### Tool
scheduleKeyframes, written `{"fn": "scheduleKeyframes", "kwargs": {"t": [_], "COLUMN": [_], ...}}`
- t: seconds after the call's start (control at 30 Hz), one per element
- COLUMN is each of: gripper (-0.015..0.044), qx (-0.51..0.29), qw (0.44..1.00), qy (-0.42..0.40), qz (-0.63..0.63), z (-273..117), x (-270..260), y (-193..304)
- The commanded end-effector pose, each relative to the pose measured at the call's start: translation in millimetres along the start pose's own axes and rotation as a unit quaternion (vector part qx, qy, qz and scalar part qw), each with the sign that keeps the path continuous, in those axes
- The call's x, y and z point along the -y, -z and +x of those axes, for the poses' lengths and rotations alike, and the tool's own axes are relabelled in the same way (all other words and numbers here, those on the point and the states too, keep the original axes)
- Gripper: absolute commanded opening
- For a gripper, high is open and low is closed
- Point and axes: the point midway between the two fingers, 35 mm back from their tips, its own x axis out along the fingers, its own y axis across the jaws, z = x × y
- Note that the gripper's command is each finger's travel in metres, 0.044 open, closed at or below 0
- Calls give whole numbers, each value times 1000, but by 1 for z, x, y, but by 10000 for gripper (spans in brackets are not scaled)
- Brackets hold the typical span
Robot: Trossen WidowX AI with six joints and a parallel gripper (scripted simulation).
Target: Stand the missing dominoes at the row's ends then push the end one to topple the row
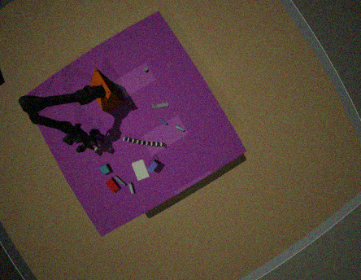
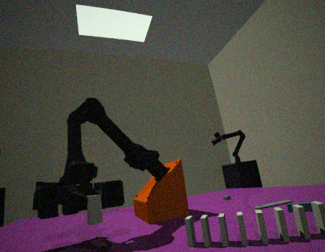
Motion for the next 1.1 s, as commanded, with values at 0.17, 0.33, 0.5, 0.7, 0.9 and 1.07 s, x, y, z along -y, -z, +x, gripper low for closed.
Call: {"fn": "scheduleKeyframes", "kwargs": {"t": [0.17,0.33,0.5,0.7,0.9,1.07], "gripper": [107,107,107,107,133,265], "qx": [1,1,1,1,1,1], "qw": [1000,1000,1000,1000,1000,1000], "qy": [1,1,2,2,2,2], "qz": [-4,-3,-3,-2,-2,-2], "z": [1,1,1,1,1,1], "x": [1,-1,-4,-4,-4,-4], "y": [28,45,60,60,60,60]}}
